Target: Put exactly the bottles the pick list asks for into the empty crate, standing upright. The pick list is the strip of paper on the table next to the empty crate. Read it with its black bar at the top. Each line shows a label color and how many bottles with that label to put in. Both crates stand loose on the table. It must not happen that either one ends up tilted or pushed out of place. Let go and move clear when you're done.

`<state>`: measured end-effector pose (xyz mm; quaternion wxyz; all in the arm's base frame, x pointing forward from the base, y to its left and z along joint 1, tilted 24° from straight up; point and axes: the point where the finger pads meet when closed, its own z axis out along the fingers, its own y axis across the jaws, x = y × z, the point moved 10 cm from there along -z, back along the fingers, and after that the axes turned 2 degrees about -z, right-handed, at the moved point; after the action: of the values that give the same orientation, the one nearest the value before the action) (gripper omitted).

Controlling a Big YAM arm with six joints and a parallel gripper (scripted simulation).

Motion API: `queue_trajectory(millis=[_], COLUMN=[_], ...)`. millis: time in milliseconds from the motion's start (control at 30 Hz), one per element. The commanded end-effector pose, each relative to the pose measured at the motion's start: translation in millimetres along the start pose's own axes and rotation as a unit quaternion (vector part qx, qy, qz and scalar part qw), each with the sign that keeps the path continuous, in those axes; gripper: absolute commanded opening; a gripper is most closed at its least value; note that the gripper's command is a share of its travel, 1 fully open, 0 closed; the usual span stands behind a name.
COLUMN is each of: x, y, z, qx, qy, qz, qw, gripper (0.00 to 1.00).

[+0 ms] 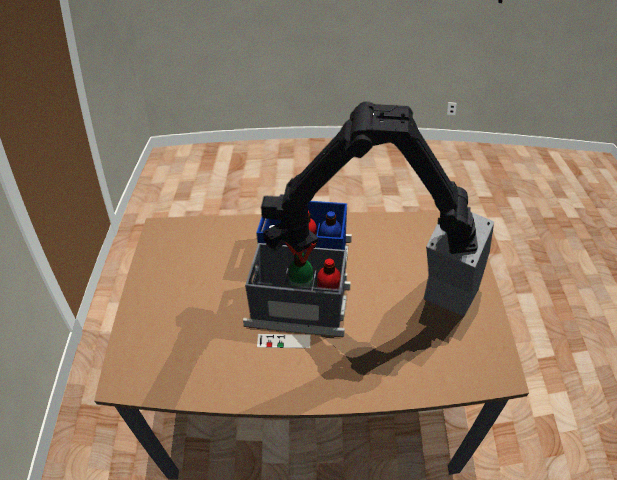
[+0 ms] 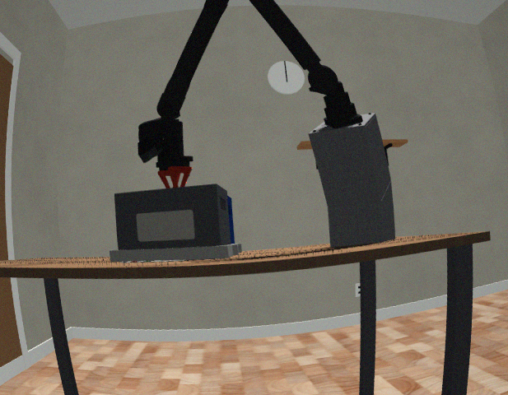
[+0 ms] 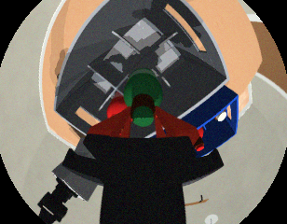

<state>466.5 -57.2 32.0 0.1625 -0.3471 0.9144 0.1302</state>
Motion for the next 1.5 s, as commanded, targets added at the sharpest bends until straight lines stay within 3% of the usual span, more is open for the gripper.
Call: queue_trajectory(millis=[0, 300, 367, 500, 633, 767, 1233, 1467], x=[-18, -19, -18, -24, -18, -25, -18, -22], y=[-12, -15, -14, -17, -18, -16, -17, -17], z=[-14.1, -16.3, -9.2, -14.5, -4.2, -10.8, 4.0, 0.3], qx=[0.016, 0.018, 0.014, 0.027, 0.020, 0.026, 0.020, 0.025], qy=[-0.013, -0.014, -0.011, -0.022, -0.016, -0.022, -0.016, -0.020], qz=[-0.003, -0.002, -0.001, -0.008, -0.003, -0.009, -0.003, -0.007], qw=[1.000, 1.000, 1.000, 0.999, 1.000, 0.999, 1.000, 0.999], gripper=[0.00, 0.00, 0.00, 0.00, 0.00, 0.00, 0.00, 0.00])
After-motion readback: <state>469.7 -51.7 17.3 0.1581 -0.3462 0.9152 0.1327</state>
